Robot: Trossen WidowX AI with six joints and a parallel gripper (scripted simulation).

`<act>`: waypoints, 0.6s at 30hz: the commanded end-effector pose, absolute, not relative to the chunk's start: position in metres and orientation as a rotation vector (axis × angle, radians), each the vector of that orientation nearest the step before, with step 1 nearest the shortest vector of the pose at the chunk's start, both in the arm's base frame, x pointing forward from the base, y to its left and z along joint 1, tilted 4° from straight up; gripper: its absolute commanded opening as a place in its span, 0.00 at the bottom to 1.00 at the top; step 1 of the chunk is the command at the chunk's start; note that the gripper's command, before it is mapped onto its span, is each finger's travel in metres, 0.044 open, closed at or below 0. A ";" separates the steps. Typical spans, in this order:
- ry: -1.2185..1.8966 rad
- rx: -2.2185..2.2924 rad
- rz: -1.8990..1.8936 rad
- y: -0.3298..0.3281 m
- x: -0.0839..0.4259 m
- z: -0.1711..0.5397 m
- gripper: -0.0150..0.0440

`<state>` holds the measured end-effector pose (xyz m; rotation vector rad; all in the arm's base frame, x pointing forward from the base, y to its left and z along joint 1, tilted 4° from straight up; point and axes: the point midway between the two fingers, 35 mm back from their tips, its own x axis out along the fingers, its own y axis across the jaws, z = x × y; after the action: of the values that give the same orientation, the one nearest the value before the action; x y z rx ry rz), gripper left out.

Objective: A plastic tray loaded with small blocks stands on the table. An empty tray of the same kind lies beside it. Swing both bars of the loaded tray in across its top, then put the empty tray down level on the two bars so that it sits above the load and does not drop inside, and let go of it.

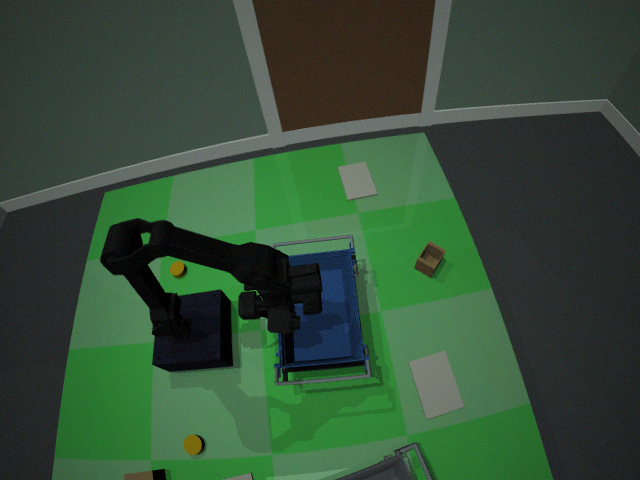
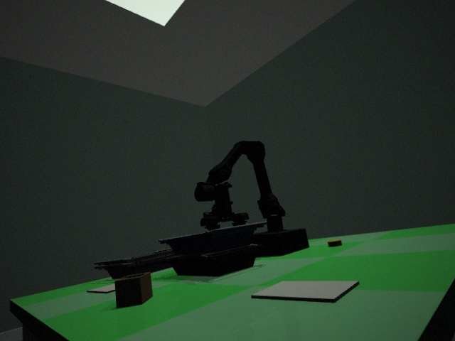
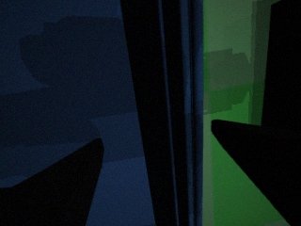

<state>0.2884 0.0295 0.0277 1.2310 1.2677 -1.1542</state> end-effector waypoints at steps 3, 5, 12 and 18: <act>1.268 1.231 -1.154 0.029 0.289 0.031 1.00; 1.267 1.231 -1.154 0.029 0.290 0.037 1.00; 1.267 1.233 -1.154 0.026 0.294 0.081 1.00; 1.267 1.234 -1.154 0.024 0.292 0.121 1.00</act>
<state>0.2921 0.0246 0.1033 1.2321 1.2700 -1.1651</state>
